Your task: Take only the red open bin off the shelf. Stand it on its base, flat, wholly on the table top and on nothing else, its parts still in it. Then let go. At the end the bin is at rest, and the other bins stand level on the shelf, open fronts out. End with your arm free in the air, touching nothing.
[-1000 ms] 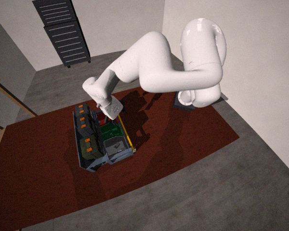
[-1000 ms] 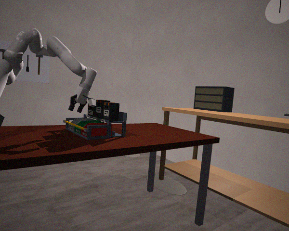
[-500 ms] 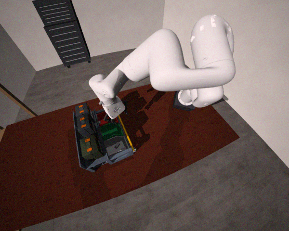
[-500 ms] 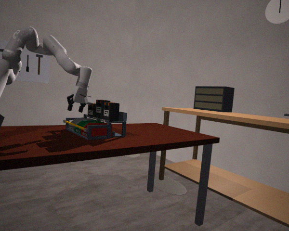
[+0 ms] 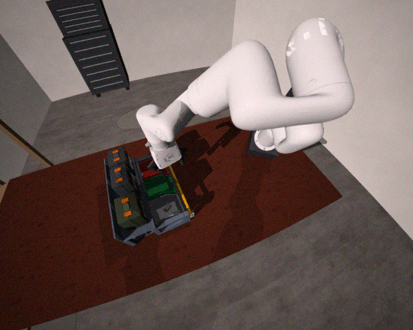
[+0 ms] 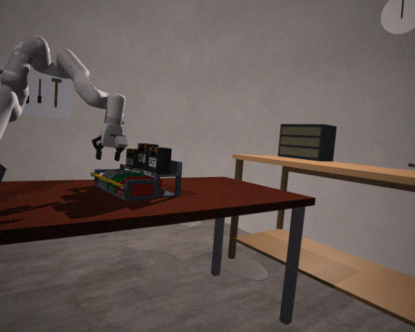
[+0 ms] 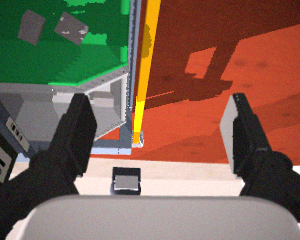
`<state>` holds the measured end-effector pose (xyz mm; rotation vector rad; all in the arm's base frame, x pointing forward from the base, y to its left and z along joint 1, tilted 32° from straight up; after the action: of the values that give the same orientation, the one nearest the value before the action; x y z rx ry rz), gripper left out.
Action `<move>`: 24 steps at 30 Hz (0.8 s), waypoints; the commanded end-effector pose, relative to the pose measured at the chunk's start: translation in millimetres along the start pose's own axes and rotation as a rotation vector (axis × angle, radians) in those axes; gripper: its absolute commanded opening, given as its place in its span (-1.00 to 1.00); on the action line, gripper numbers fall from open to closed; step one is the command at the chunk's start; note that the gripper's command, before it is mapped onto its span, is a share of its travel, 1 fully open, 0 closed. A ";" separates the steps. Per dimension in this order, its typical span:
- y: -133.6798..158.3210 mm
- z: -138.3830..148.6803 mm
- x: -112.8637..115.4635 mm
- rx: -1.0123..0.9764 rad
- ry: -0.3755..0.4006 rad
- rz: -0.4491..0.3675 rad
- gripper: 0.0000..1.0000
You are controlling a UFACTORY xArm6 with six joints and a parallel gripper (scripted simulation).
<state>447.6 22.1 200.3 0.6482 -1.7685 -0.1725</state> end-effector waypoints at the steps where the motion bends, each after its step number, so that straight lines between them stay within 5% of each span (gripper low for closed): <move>1: 1.5 -1.1 0.9 -0.037 -0.027 0.028 1.00; 24: 3.5 0.7 0.7 -0.141 -0.080 0.066 1.00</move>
<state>444.9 24.9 200.8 0.4888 -1.8298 -0.2780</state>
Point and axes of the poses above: the point where the finger pads meet when closed, its own x axis back along the fingers, its own z axis across the jaws, y = z × x, the point moved 4 cm from there along x, back along the fingers, and after that the axes turned 6 degrees about -x, right-handed, at the moved point
